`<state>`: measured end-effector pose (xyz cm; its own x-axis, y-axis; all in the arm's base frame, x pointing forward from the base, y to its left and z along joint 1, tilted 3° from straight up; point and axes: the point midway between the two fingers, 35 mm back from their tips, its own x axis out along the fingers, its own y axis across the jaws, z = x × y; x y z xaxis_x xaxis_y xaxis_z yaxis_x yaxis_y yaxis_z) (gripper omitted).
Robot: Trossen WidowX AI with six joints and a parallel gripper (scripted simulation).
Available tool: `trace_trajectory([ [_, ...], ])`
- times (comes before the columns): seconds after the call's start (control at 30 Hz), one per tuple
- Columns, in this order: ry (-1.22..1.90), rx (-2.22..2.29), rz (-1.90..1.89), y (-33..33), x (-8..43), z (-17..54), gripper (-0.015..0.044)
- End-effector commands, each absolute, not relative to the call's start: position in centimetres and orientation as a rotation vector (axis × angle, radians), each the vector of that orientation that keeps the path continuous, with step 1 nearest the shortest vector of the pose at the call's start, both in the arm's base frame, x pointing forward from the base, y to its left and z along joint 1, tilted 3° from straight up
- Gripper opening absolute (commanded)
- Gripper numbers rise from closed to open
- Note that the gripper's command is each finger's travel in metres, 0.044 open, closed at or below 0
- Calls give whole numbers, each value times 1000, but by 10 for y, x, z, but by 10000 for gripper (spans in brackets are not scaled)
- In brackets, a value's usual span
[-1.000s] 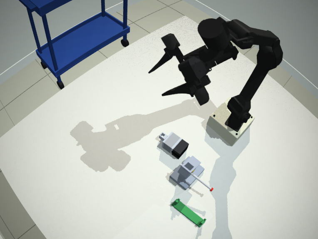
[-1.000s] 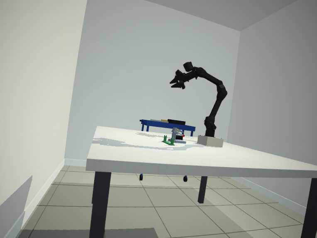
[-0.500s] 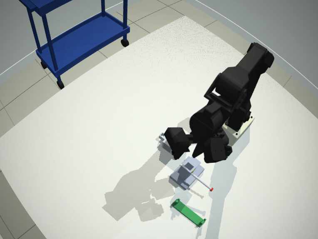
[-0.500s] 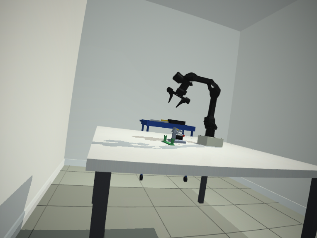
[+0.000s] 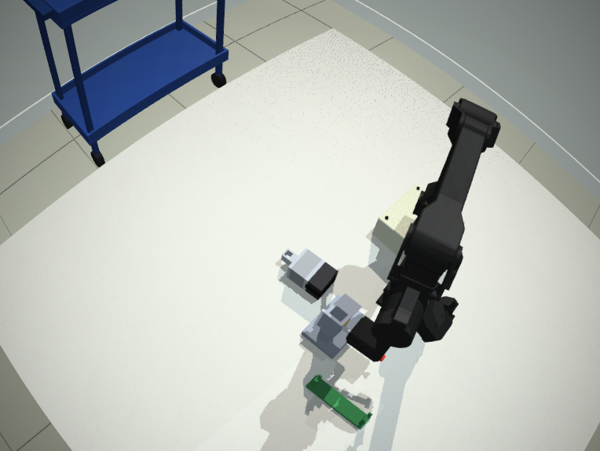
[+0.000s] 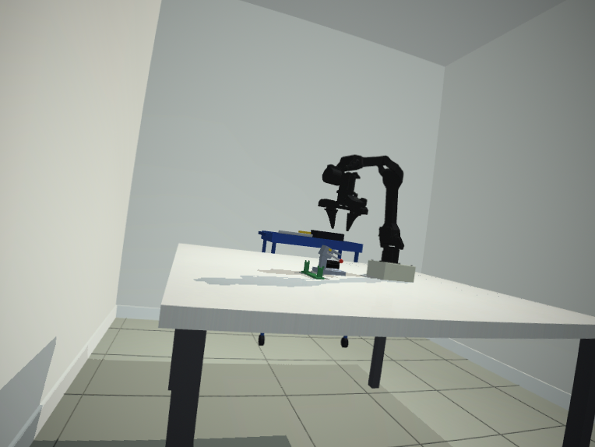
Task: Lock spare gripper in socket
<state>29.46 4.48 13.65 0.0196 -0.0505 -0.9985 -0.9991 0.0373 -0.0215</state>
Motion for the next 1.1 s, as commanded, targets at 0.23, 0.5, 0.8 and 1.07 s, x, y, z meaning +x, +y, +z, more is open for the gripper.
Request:
trace_trajectory([
  [0.23,1252,-1232,1186,50,293,111,300],
  [0.5,1253,-1230,1187,53,294,62,300],
  [0.8,1253,-1230,1187,53,295,51,300],
  [1.07,1253,-1230,1187,53,296,38,300],
])
